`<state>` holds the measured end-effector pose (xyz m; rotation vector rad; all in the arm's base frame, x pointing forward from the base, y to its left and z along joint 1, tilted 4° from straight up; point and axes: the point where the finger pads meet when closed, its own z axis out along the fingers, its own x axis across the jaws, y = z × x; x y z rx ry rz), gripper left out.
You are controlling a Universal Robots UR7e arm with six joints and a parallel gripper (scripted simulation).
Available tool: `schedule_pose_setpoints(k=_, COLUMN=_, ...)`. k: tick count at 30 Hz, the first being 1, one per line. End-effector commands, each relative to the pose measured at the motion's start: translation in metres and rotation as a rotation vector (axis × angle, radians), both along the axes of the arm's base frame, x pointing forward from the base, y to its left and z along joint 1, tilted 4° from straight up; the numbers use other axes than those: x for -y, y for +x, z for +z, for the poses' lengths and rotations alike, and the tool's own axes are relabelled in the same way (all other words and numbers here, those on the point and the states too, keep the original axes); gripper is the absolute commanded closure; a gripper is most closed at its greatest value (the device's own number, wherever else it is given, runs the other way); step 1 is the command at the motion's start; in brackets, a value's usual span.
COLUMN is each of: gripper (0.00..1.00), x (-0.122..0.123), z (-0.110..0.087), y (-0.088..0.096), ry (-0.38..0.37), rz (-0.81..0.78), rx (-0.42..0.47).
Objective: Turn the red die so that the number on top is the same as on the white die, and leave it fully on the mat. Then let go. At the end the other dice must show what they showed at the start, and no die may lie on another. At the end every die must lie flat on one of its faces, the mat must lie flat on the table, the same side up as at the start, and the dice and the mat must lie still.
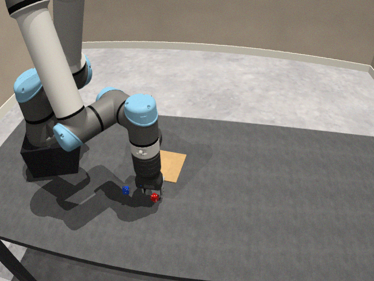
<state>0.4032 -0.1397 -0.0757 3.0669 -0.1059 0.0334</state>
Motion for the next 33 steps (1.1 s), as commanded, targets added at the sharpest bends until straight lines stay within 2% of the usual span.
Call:
schedule_pose_setpoints(k=1, gripper=0.0, x=0.0, z=0.0, y=0.0, ry=-0.001, rz=0.0, rx=0.001)
schedule_pose_setpoints(k=23, gripper=0.0, x=0.0, z=0.0, y=-0.002, ry=-0.001, rz=0.0, rx=0.001)
schedule_pose_setpoints(k=28, gripper=0.0, x=-0.003, z=0.0, y=-0.014, ry=-0.001, rz=0.0, rx=0.001)
schedule_pose_setpoints(k=33, gripper=0.0, x=-0.007, z=-0.001, y=-0.036, ry=-0.001, rz=0.0, rx=0.001)
